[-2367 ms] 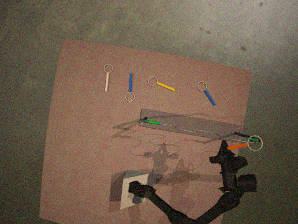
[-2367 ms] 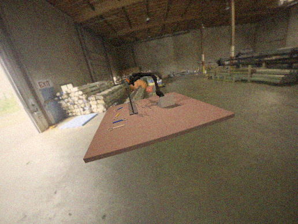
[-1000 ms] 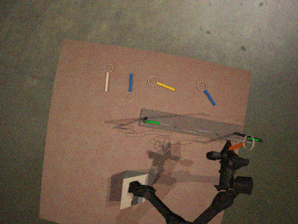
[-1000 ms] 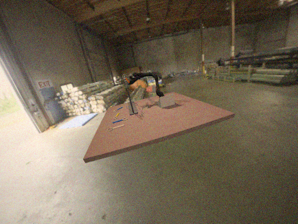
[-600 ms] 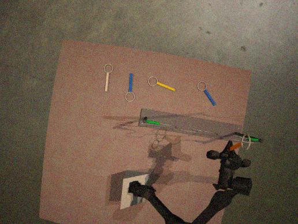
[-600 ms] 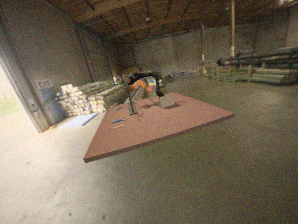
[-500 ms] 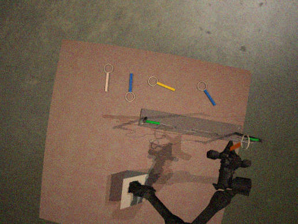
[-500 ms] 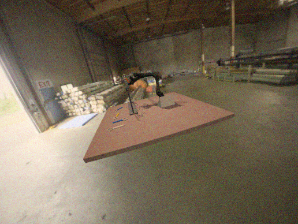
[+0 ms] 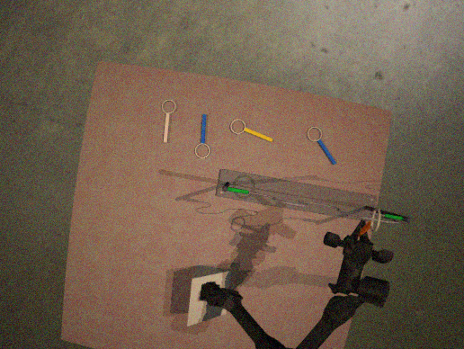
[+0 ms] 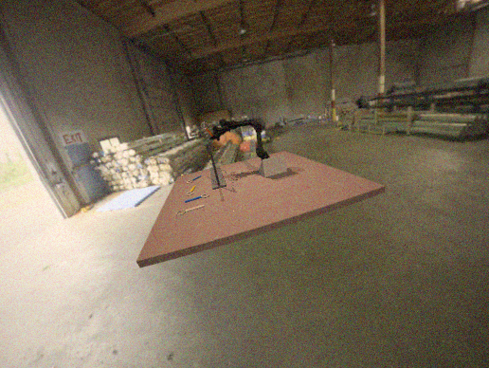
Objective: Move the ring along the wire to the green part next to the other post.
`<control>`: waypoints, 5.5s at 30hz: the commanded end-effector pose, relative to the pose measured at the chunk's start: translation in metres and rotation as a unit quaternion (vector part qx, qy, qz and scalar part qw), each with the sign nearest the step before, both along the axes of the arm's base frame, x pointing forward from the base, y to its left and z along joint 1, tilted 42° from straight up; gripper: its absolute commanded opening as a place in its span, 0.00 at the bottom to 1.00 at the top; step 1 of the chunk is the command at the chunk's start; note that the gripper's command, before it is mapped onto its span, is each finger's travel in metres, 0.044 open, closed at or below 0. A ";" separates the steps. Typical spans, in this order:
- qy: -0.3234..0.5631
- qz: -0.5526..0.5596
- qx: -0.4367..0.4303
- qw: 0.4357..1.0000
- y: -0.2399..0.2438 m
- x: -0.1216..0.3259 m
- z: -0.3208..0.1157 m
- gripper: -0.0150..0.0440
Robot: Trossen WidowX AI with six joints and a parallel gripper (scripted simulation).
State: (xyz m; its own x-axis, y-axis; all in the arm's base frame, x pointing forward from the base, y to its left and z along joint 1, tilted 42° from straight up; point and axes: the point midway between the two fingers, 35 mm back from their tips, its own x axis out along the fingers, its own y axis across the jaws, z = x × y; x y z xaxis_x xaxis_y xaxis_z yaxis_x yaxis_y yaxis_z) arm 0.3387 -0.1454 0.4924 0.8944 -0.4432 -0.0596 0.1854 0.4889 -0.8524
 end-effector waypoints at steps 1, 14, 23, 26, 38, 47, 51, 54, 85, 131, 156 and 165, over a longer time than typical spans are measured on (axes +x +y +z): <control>0.003 -0.004 -0.030 1.000 -0.002 0.000 0.000 0.00; 0.004 -0.010 -0.111 0.994 -0.005 -0.001 0.006 0.00; 0.006 -0.013 -0.167 0.986 -0.006 -0.001 0.011 0.00; 0.007 -0.014 -0.185 0.983 -0.006 -0.001 0.013 0.00; 0.009 -0.019 -0.258 0.966 -0.007 -0.002 0.019 0.00; 0.011 -0.022 -0.312 0.950 -0.007 -0.002 0.024 0.00; 0.012 -0.023 -0.336 0.941 -0.007 -0.002 0.026 0.00; 0.012 -0.024 -0.354 0.935 -0.007 -0.002 0.027 0.00; 0.019 -0.057 -0.515 0.855 0.001 -0.008 0.040 0.00; 0.017 -0.090 -0.737 0.669 0.019 -0.013 0.054 0.00; 0.015 -0.093 -0.774 0.626 0.008 -0.014 0.052 0.00; 0.016 -0.092 -0.737 0.669 -0.012 -0.014 0.044 0.00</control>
State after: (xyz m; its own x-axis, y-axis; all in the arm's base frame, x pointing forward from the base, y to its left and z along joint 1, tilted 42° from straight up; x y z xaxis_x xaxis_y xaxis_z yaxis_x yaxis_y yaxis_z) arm 0.3230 -0.1471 0.5428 0.8243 -0.1149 0.5543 0.0965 -0.9363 -0.3376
